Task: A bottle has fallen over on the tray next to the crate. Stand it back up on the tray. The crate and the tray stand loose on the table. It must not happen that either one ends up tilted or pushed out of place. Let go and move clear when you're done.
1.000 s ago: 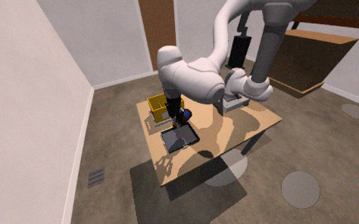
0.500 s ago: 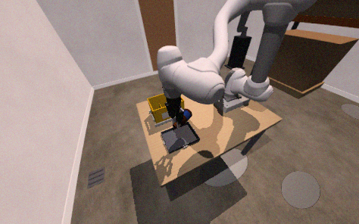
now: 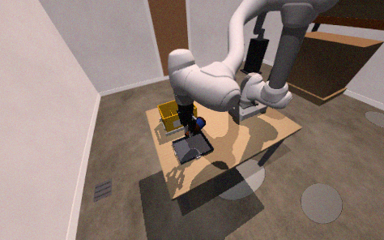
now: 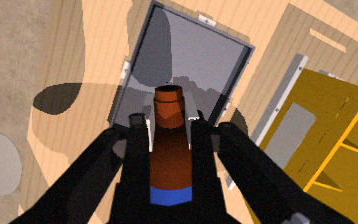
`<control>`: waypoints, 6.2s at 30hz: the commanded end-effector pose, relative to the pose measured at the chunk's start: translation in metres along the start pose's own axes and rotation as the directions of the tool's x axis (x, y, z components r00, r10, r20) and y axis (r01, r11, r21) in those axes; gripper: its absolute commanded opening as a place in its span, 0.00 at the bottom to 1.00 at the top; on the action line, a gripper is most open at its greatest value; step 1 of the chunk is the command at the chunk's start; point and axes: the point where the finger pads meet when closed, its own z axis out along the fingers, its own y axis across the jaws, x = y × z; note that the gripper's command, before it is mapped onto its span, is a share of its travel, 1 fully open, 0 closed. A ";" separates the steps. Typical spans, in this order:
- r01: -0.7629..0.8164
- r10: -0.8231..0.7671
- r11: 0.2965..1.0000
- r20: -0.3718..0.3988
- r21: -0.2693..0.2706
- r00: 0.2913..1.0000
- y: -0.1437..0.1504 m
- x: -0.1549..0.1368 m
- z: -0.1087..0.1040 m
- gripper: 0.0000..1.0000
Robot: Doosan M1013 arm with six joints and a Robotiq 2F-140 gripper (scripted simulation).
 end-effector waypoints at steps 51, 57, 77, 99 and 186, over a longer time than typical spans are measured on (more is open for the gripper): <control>-0.223 0.223 0.975 0.000 0.000 0.975 0.000 0.000 0.000 0.10; -0.224 0.224 0.975 0.000 0.000 0.975 0.000 0.000 0.000 0.10; -0.419 0.419 0.908 0.000 0.000 0.908 0.000 0.000 0.000 0.10; -0.468 0.468 0.884 0.000 0.000 0.884 0.000 0.000 0.000 0.10; -0.681 0.681 0.732 0.000 0.000 0.732 0.000 0.000 0.000 0.10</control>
